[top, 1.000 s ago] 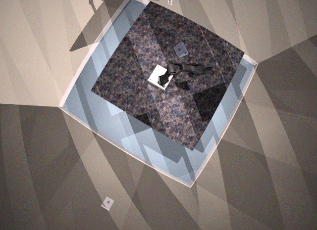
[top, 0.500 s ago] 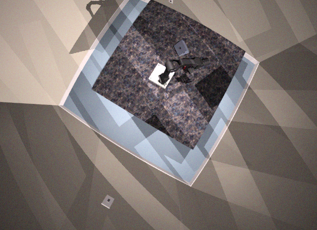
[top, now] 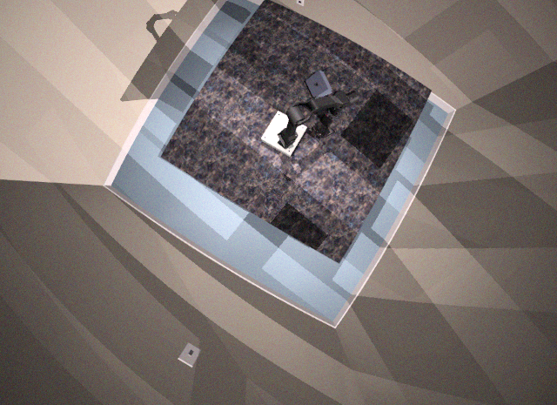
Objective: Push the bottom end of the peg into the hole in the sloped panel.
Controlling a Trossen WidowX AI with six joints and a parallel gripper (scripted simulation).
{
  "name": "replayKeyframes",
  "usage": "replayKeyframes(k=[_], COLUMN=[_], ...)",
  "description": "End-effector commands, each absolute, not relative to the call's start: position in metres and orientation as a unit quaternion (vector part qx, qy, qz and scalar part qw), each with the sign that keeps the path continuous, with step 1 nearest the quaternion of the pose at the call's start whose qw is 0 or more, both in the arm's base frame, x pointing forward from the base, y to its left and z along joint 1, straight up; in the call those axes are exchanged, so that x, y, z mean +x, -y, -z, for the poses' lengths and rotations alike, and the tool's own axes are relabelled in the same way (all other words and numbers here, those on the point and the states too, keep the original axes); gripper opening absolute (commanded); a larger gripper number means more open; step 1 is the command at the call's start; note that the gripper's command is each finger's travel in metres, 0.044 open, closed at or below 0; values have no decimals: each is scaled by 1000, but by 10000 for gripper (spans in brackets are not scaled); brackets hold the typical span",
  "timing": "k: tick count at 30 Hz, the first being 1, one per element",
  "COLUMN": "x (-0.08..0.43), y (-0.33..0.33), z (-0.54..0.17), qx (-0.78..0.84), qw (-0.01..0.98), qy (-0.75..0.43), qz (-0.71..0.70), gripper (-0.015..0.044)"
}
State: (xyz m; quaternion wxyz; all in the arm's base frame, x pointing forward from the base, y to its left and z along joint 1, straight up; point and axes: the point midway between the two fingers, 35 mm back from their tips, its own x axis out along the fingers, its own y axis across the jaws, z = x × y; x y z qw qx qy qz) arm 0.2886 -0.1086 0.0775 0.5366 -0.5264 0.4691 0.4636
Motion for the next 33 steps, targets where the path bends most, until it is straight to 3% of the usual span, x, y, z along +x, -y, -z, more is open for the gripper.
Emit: replayKeyframes(k=[1,33], x=[279,275], y=[95,84], z=[-76,-40], qx=[-534,-542], qw=[501,467], qy=[-465,-458], qz=[-497,-527], gripper=[440,440])
